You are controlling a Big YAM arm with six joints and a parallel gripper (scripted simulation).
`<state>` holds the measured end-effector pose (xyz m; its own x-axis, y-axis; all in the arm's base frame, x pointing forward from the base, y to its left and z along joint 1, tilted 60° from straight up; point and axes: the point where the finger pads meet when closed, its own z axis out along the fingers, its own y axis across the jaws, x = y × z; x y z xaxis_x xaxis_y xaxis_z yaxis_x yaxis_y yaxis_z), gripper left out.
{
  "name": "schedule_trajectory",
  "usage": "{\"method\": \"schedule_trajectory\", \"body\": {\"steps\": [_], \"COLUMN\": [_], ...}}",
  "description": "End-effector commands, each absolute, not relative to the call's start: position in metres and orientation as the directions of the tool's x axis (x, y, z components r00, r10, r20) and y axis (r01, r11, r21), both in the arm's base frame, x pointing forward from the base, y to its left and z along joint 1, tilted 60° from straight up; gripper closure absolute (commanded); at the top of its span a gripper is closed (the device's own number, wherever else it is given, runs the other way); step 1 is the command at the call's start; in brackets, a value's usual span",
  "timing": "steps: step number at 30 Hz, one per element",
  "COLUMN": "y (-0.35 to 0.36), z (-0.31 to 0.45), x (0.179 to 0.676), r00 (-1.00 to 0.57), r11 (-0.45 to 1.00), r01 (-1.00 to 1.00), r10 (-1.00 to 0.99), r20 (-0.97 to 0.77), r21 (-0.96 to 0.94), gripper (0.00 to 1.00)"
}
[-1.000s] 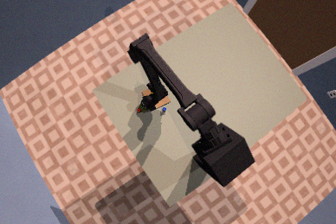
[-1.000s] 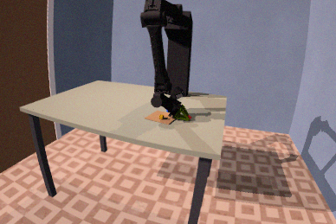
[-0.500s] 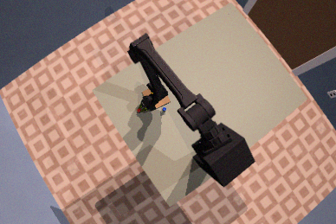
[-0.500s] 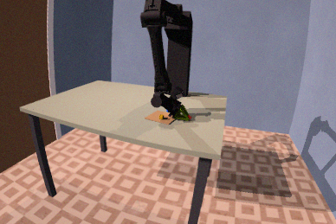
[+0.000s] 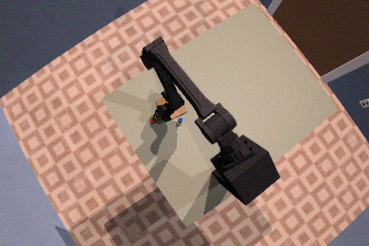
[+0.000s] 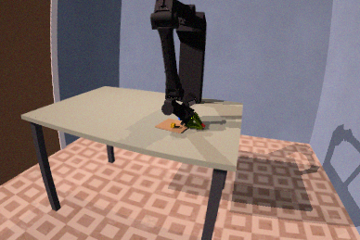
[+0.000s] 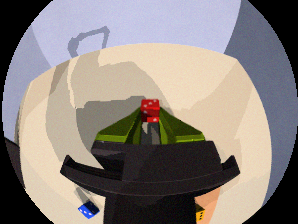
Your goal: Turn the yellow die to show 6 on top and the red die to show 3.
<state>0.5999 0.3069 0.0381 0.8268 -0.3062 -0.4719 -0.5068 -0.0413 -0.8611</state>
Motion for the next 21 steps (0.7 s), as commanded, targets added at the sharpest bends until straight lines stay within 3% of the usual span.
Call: {"method": "schedule_trajectory", "body": {"steps": [1, 8, 21], "y": [0.3026, 0.3026, 0.3025], "z": [0.0287, 0.0287, 0.0287], "x": [0.6015, 0.6015, 0.6016], "r00": [0.820, 0.820, 0.820], "r11": [-0.044, -0.044, -0.044], "r01": [-0.519, -0.519, -0.519], "r10": [-0.309, -0.309, -0.309], "r20": [-0.482, -0.482, -0.482], "r21": [-0.854, -0.854, -0.854], "gripper": [0.85, 0.85, 0.70]}}
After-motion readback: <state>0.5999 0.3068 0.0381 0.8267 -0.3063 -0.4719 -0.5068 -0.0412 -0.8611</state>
